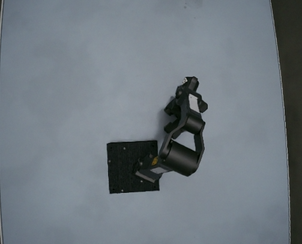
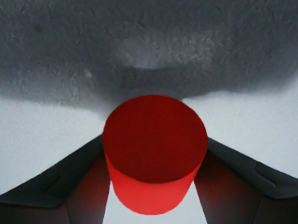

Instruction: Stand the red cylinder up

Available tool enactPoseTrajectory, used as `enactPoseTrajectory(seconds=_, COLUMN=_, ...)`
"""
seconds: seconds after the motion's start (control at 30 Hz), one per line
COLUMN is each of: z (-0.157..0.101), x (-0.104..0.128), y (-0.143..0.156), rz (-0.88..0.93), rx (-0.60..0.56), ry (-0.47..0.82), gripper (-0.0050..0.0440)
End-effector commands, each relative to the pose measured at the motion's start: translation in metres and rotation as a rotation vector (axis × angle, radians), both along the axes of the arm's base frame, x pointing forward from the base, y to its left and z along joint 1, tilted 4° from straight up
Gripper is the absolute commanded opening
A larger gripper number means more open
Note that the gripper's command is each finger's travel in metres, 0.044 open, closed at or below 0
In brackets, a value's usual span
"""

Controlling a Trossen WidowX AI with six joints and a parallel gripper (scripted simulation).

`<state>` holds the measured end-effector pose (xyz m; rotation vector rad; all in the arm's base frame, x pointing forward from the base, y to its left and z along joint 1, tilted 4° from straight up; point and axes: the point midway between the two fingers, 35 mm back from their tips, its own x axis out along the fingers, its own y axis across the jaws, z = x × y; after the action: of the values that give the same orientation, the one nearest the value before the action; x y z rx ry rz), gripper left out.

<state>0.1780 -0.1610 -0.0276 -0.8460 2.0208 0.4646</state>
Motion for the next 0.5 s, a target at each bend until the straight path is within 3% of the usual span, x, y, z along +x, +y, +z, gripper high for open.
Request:
enactPoseTrajectory(seconds=0.0, z=0.0042, x=0.0007, y=-0.0020, rz=0.001, rx=0.024, ry=-0.046, gripper=0.0125)
enactPoseTrajectory(seconds=0.23, z=0.0056, x=-0.0013, y=-0.0041, rz=0.003, rx=0.123, ry=-0.144, gripper=0.0125)
enactPoseTrajectory(seconds=0.47, z=0.0074, x=-0.0061, y=-0.0092, rz=0.005, rx=0.344, ry=-0.361, gripper=0.0125)
